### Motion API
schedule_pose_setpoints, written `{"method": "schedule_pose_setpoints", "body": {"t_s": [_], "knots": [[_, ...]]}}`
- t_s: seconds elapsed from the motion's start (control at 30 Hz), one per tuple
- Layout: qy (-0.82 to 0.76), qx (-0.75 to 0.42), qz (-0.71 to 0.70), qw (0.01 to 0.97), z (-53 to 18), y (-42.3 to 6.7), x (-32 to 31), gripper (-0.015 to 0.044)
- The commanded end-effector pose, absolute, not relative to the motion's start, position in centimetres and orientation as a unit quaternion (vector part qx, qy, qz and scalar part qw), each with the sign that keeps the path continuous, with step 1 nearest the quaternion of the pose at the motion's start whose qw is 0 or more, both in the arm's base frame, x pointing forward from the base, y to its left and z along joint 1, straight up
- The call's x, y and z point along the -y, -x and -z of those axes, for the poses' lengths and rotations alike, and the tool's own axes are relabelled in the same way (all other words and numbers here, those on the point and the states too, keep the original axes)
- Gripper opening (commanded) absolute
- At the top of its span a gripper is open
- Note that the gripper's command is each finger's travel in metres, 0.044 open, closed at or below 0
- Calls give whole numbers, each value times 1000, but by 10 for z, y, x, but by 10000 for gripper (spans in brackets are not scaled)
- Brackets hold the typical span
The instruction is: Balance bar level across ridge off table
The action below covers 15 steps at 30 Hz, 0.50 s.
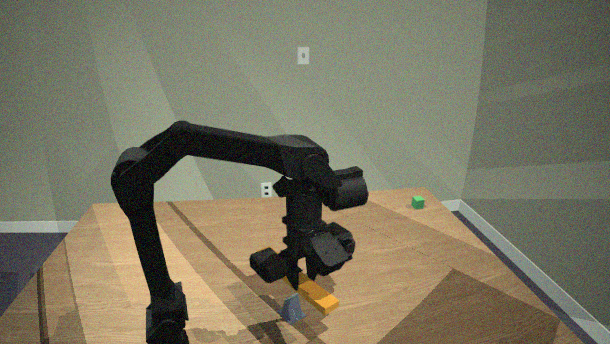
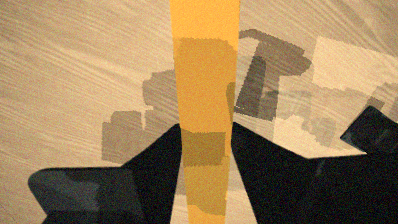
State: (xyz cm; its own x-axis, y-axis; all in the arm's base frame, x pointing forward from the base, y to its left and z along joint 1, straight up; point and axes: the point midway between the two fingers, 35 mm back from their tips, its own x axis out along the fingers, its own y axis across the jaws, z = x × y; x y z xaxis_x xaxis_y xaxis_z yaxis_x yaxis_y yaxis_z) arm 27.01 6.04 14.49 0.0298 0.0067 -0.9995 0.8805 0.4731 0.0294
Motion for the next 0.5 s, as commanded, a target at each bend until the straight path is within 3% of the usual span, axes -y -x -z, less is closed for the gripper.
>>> {"method": "schedule_pose_setpoints", "body": {"t_s": [0.0, 0.47], "knots": [[-371, -599, 359, 612, -136, -268, -60, 0], [-371, -599, 359, 612, -114, -266, -57, 0]]}}
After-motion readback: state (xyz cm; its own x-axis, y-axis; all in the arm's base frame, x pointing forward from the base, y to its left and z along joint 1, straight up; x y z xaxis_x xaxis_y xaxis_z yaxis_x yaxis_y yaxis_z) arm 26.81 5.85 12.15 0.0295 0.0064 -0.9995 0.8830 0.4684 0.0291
